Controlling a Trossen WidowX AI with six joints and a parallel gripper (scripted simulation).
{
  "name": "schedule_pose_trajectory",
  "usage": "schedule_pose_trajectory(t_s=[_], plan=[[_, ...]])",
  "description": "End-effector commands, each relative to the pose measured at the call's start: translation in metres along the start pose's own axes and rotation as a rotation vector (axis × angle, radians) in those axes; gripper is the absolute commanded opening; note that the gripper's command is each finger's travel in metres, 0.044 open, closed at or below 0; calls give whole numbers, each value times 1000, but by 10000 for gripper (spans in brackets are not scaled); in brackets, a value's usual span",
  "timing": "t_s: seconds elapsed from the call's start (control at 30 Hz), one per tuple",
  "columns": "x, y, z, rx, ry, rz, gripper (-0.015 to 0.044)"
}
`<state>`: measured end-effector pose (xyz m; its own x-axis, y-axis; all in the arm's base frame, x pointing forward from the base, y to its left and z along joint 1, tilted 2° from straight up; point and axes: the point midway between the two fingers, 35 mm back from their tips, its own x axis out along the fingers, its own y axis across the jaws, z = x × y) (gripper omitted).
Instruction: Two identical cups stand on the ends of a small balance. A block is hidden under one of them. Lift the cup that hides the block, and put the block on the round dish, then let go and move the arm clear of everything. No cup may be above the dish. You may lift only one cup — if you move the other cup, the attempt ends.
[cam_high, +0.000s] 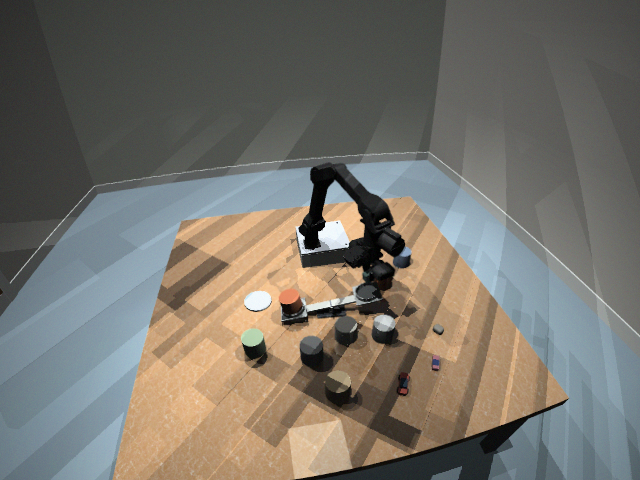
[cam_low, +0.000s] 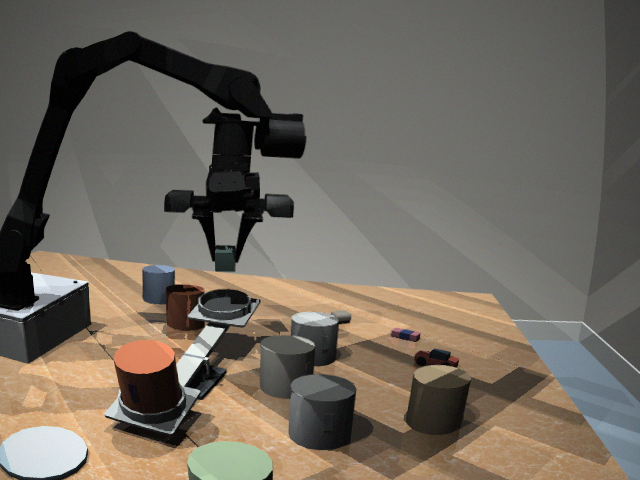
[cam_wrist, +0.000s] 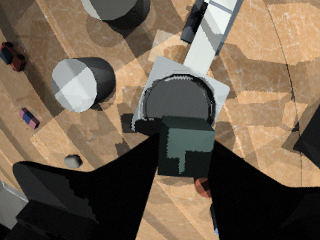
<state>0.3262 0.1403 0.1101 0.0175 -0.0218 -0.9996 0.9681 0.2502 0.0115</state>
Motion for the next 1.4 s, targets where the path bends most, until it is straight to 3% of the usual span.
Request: schedule_pose_trajectory(t_s=[0.0,0.23,0.77,1.37], plan=[[-28,-1,1,6,-1,14,0],[-31,-1,5,7,-2,14,0],[-9,-3,101,6,-10,19,0],[14,-36,198,1,-13,27,0]])
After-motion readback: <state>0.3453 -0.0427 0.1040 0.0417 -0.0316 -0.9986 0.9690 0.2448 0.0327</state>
